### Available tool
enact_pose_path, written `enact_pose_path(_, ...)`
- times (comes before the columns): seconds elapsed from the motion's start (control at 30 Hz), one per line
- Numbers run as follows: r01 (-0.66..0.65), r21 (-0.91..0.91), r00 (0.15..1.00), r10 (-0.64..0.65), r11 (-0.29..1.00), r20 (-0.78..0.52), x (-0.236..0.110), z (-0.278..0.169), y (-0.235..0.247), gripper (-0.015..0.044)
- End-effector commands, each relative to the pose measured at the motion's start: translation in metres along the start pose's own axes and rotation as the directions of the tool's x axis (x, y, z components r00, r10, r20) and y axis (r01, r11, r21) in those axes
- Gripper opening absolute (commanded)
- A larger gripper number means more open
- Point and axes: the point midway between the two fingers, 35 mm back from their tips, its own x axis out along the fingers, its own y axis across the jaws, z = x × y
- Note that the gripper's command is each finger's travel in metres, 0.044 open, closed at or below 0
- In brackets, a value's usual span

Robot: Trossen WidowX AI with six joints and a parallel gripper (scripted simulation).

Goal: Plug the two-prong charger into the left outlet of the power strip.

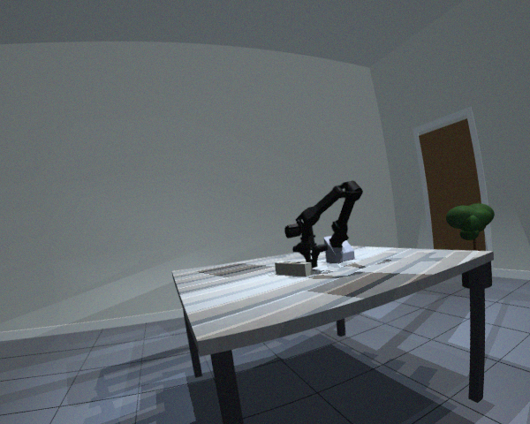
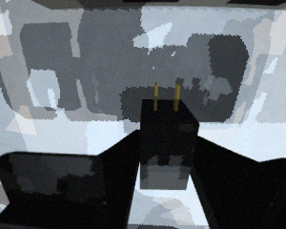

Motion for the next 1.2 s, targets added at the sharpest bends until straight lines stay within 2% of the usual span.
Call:
enact_pose_path(0.0, -0.002, -0.002, 1.000, 0.002, 1.000, 0.006, -0.001, 0.008, 0.002, 0.0000)
enact_pose_path(0.7, -0.007, -0.025, 1.000, 0.007, 1.000, 0.007, -0.001, 0.035, 0.009, 0.0000)
enact_pose_path(1.17, -0.007, -0.026, 1.000, 0.007, 1.000, 0.007, -0.001, 0.036, 0.009, 0.0000)
